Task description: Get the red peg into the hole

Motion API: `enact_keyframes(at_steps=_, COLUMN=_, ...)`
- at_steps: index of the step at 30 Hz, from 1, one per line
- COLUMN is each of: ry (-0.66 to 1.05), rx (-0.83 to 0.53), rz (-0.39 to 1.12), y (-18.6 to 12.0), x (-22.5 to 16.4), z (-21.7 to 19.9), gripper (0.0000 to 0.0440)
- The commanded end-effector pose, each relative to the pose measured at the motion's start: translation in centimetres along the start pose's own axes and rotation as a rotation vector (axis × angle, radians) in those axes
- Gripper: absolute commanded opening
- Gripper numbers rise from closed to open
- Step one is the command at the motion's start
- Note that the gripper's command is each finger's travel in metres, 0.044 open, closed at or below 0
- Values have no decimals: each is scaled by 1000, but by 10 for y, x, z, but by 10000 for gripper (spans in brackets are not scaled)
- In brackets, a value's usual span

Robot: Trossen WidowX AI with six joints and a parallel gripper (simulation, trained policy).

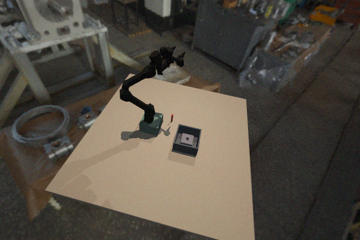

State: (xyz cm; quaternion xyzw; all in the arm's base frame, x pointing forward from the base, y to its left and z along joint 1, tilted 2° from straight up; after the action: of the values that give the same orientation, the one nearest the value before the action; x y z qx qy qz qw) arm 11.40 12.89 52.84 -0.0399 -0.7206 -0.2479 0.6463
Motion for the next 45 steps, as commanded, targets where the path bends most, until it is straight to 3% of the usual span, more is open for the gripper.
enact_keyframes(at_steps=1, ry=14, rx=-29, rz=14, y=0, x=-4, z=-4, gripper=416)
enact_keyframes(at_steps=3, ry=49, rx=-80, rz=45, y=1, x=-13, z=-11, gripper=440)
enact_keyframes(at_steps=24, ry=436, rx=-539, rz=460, y=-11, x=-129, z=-73, gripper=440)
enact_keyframes(at_steps=45, ry=835, rx=-914, rz=940, y=-50, x=-241, z=-76, gripper=440)
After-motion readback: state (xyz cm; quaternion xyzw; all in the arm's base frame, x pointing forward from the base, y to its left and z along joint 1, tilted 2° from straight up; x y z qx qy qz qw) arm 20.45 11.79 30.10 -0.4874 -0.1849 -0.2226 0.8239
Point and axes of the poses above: the point midway between the two fingers, 35 mm back from their tips, its own y axis out along the fingers, its own z axis across the jaws, x = y × z, the point moved 6 cm from there along -y, back along the fingers, and after that the axes turned 4 degrees about -y, right-handed, at the moved point
